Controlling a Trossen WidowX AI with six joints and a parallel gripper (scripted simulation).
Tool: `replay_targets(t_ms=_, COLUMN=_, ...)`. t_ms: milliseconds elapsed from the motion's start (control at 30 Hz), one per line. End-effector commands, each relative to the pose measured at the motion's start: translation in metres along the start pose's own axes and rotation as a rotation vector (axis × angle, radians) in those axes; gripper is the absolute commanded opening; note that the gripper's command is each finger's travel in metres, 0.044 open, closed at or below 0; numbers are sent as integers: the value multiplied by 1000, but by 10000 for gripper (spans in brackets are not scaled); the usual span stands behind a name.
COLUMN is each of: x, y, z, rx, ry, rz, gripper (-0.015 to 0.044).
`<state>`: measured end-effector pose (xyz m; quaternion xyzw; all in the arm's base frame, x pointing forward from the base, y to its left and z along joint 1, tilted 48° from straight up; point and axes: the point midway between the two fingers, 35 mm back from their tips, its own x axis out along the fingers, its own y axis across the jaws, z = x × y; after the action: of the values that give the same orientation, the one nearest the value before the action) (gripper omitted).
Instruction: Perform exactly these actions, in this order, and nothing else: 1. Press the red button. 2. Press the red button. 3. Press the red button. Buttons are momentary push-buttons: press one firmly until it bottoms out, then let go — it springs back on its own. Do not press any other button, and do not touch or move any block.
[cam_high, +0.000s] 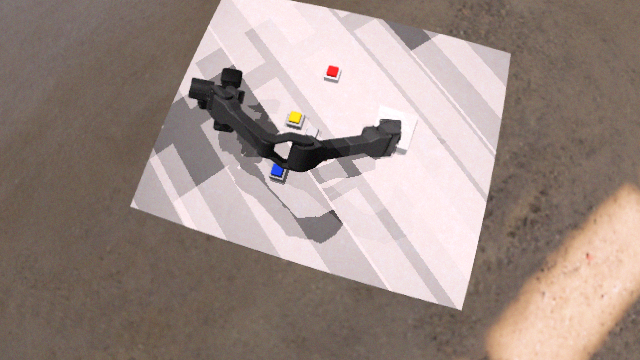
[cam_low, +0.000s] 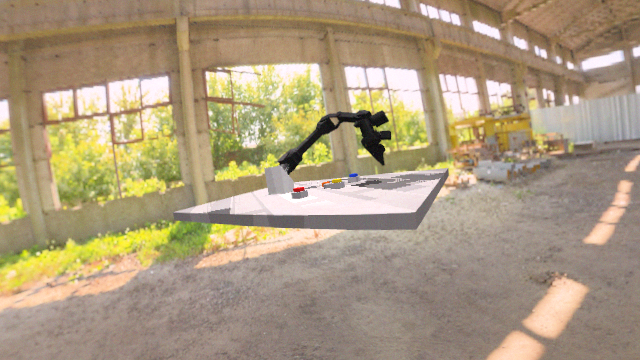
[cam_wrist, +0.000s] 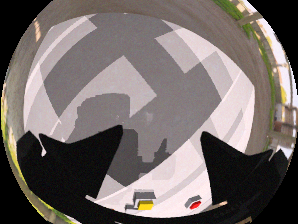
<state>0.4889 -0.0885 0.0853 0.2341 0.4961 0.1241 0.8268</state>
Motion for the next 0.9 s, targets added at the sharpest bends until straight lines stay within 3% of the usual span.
replay_targets(t_ms=0, x=-9, y=-61, z=-39, rx=14, ry=87, rz=-44, gripper=400)
replay_targets(t_ms=267, x=-40, y=-166, z=-152, rx=100, ry=266, rz=2, gripper=400)
replay_targets(t_ms=500, x=-74, y=-201, z=-267, rx=176, ry=338, rz=205, gripper=400)
replay_targets(t_ms=733, x=-79, y=-201, z=-283, rx=178, ry=335, rz=243, gripper=400)
replay_targets(t_ms=867, x=-43, y=-192, z=-293, rx=181, ry=336, rz=240, gripper=295)
